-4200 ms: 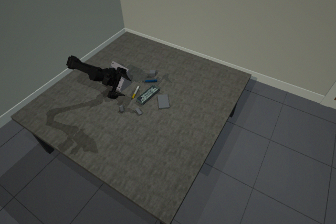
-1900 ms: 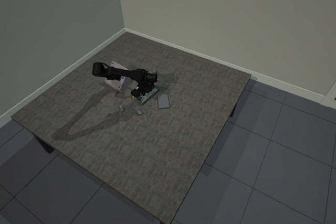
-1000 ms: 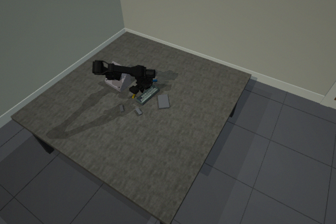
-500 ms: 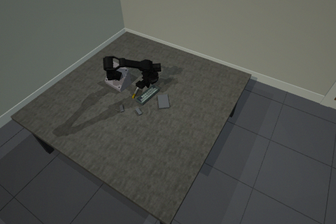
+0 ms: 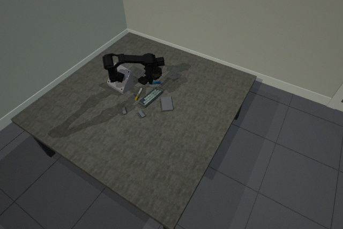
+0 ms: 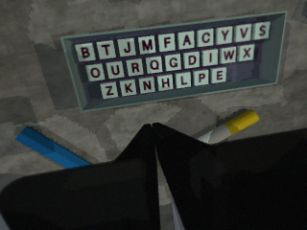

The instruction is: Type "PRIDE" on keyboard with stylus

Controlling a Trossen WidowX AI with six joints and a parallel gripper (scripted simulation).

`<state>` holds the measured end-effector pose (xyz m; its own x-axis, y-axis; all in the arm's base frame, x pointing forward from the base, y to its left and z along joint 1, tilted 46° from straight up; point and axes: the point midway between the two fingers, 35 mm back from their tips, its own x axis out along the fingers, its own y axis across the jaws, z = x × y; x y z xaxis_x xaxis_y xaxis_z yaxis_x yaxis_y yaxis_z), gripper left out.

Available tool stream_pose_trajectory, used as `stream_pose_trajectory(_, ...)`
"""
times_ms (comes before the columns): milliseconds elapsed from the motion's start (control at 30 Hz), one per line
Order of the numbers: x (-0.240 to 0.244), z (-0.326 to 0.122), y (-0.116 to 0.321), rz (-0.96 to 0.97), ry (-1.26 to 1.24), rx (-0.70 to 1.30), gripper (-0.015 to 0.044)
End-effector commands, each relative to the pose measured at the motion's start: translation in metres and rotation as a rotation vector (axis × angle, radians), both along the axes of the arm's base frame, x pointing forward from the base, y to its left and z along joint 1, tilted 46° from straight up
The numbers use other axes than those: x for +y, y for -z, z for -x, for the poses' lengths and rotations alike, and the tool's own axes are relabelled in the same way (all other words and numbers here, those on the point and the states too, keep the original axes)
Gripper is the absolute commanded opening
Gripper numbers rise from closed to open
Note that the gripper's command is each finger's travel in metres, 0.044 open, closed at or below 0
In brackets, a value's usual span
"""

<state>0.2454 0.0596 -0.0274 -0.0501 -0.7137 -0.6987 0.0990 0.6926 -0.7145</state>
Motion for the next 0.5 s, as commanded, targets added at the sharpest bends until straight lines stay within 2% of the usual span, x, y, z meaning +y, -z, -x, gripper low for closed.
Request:
stream_pose_trajectory(0, 0.0004, -0.0003, -0.0002, -0.001, -0.001, -0.001, 0.0053)
stream_pose_trajectory(67, -0.0001, 0.0, 0.0, 0.0, 0.0, 0.0, 0.0105)
stream_pose_trajectory(200, 0.0, 0.0, 0.0, 0.0, 0.0, 0.0, 0.0)
stream_pose_trajectory(467, -0.0001, 0.0001, 0.0, 0.0, 0.0, 0.0, 0.0)
